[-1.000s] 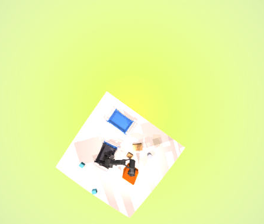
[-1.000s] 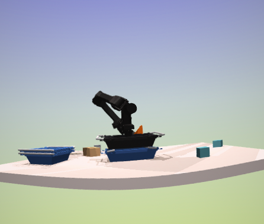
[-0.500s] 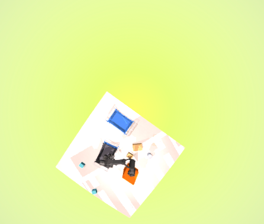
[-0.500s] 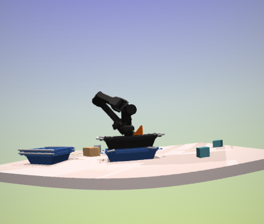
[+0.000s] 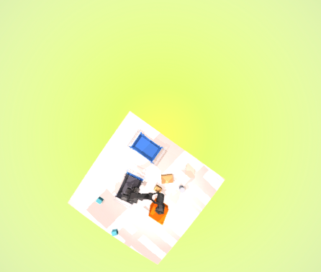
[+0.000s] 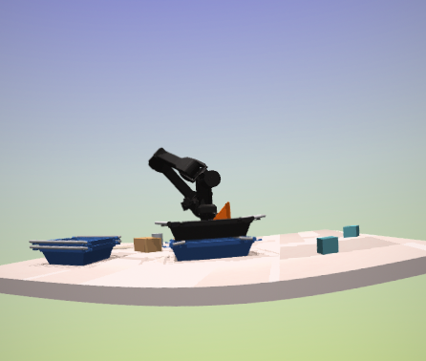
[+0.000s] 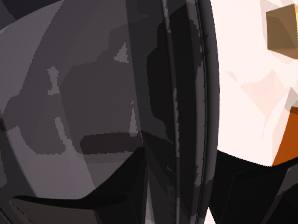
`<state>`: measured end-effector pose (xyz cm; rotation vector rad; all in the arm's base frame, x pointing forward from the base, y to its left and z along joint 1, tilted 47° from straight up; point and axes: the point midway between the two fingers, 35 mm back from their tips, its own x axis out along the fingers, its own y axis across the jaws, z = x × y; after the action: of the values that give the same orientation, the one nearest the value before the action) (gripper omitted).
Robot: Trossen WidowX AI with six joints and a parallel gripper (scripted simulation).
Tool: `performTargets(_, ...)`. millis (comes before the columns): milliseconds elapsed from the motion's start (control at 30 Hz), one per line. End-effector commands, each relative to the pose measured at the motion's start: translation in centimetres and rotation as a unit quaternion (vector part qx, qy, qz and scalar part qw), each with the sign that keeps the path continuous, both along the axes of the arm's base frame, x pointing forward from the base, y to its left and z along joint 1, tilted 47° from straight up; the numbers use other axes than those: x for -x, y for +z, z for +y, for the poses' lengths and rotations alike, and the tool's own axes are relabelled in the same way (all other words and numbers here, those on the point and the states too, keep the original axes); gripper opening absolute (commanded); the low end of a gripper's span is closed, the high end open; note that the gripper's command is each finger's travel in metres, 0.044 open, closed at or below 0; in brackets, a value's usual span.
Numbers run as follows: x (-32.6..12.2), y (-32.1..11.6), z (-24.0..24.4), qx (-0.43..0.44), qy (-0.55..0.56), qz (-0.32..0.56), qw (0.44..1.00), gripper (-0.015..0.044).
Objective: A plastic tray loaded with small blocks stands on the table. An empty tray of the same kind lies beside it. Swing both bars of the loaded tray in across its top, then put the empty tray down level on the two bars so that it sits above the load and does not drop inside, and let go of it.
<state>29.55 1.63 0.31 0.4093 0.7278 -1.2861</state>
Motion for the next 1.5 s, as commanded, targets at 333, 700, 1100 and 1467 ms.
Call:
performTargets(333, 0.1, 0.0, 0.0, 0.0, 0.001, 0.002, 1.0, 0.0337)
performTargets(700, 0.0, 0.0, 0.0, 0.0, 0.0, 0.0, 1.0, 0.044)
performTargets(1100, 0.0, 3.0, 3.6, -0.005, 0.002, 0.002, 1.0, 0.044)
performTargets(1467, 1.2, 7.6, 7.9, -0.003, 0.001, 0.003, 1.0, 0.044)
